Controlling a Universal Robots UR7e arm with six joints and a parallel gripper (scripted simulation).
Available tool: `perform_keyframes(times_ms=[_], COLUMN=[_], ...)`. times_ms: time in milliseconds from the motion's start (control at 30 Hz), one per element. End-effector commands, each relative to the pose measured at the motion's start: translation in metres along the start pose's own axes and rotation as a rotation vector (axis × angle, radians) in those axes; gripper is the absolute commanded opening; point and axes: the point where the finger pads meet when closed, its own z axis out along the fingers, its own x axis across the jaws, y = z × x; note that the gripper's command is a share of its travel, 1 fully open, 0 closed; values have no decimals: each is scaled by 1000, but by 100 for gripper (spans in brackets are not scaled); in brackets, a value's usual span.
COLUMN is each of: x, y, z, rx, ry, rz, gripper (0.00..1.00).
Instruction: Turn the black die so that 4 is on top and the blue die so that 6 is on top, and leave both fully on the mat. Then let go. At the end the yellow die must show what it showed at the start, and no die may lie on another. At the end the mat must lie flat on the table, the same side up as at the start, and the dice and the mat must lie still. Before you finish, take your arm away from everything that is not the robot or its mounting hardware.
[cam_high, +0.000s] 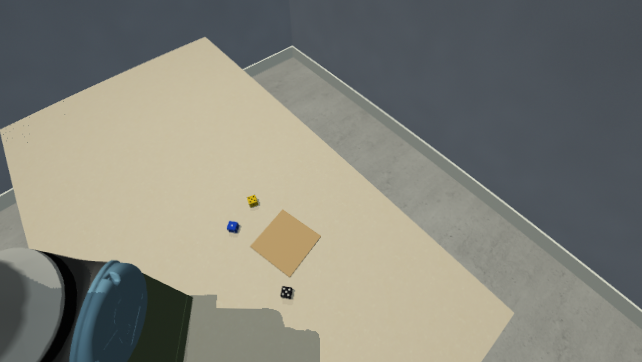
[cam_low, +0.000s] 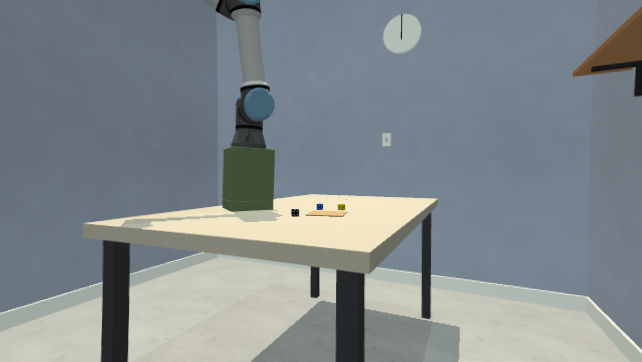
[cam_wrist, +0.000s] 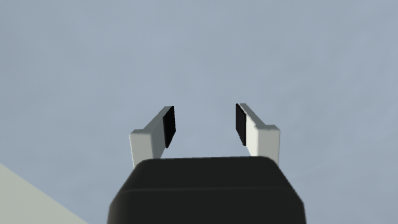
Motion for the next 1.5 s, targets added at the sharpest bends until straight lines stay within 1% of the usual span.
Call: perform_keyframes(times_ms=[0, 700, 867, 1033, 1100, 1200, 1300, 1400, 1467], x=[-1, 1, 9, 30, 30, 50, 77, 112, 140], y=[1, 1, 0, -1, -1, -1, 1, 5, 9], z=[0, 1, 8, 26, 26, 43, 63, 87, 105], rx=[0, -1, -3, -7, -7, -10, -12, -12, -10], ry=[-1, 1, 10, 34, 34, 58, 89, 131, 164], rz=[-1, 2, 23, 73, 73, 120, 178, 247, 298], gripper=[100, 100, 100, 100, 100, 100, 100, 100, 100])
